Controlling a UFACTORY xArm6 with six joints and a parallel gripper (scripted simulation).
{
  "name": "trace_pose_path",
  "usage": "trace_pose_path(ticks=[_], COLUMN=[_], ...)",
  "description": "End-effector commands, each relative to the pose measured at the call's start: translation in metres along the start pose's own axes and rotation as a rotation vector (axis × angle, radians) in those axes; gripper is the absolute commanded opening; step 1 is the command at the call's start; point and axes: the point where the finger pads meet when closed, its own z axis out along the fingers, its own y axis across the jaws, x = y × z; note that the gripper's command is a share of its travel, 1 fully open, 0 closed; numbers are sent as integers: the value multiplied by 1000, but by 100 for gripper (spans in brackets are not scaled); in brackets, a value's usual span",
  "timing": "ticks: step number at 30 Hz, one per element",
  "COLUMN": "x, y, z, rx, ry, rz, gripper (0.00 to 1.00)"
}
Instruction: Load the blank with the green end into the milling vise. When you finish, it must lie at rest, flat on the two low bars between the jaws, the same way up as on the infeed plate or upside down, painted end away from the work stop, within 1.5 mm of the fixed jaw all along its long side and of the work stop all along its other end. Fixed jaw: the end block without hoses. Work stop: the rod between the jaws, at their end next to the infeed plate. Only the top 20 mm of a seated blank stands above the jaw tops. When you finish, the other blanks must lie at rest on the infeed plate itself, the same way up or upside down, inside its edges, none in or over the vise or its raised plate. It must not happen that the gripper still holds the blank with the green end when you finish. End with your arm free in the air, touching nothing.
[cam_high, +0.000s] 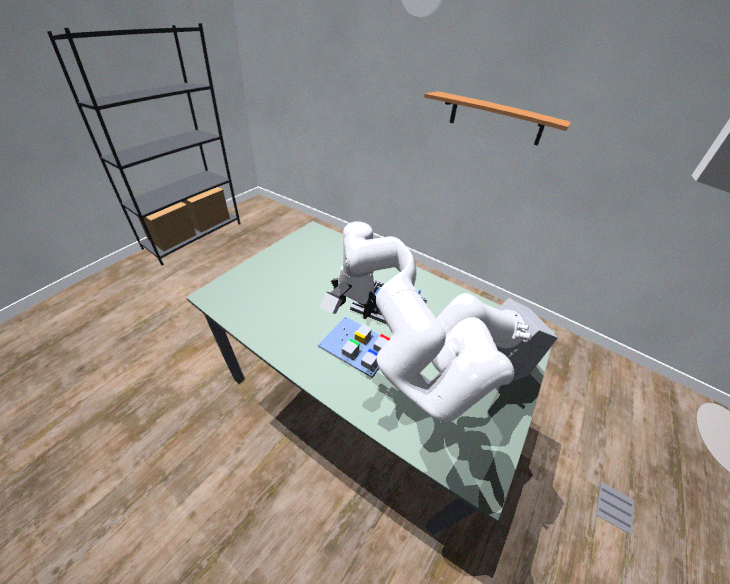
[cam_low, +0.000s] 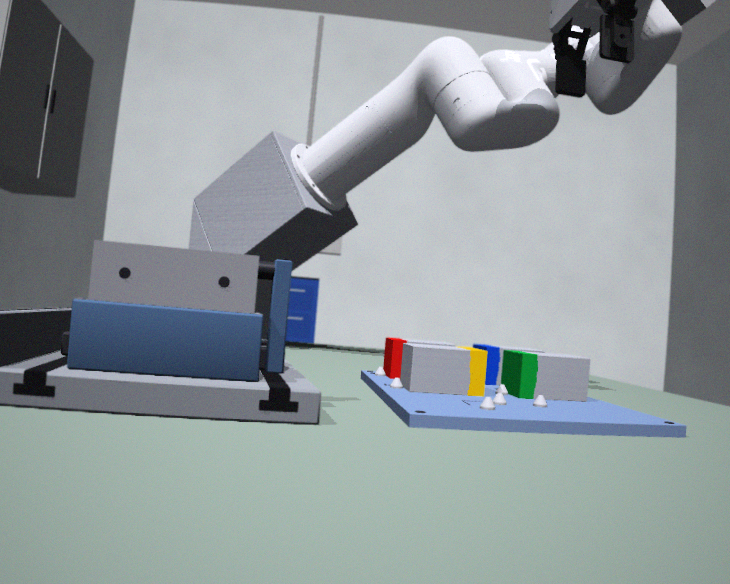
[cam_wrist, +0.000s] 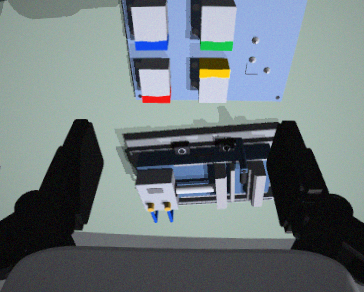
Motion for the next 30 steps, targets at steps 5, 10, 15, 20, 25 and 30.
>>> trace_pose_path(ticks=[5,10,15,20,25,30], x=[0,0,0,0,-1,-3], y=[0,0,0,0,0,0], z=[0,0,0,0,13,36], rx=[-1,-1,-1,-1,-1,-1], ry=[-1,-1,-1,-1,-1,-1], rz=[-1,-1,-1,-1,-1,-1], gripper=[100,100,100,100,100,100])
